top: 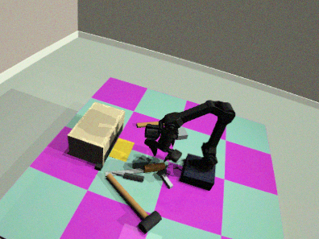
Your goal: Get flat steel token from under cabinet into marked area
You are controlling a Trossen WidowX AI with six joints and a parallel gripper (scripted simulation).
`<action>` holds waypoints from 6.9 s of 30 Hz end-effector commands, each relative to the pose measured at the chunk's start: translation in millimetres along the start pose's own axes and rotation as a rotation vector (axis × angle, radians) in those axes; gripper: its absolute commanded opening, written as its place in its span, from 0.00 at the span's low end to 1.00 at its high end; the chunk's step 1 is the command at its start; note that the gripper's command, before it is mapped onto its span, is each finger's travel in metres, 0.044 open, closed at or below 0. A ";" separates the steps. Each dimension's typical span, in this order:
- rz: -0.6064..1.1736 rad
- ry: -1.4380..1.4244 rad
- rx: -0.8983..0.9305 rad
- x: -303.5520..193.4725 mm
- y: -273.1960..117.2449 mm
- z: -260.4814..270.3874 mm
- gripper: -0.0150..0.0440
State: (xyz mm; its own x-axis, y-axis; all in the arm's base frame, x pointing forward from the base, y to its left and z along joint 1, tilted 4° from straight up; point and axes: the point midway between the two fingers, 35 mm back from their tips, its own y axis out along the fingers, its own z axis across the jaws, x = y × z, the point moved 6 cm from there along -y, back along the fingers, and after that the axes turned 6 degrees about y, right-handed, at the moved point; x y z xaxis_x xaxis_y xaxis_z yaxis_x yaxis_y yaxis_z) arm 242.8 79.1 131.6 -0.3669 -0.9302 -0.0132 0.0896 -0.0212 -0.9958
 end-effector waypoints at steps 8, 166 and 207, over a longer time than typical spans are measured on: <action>0.001 0.098 -0.004 0.0 -0.1 -0.2 0.71; -0.002 0.731 -0.003 8.0 70.7 -10.8 0.25; -0.002 0.498 -0.005 11.6 69.9 -14.7 0.25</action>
State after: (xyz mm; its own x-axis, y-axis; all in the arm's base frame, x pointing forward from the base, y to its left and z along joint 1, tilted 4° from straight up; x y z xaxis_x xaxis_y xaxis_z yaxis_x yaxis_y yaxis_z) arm 231.3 71.1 60.3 -0.7915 -0.6089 -0.0517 0.0843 -0.0250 -0.9961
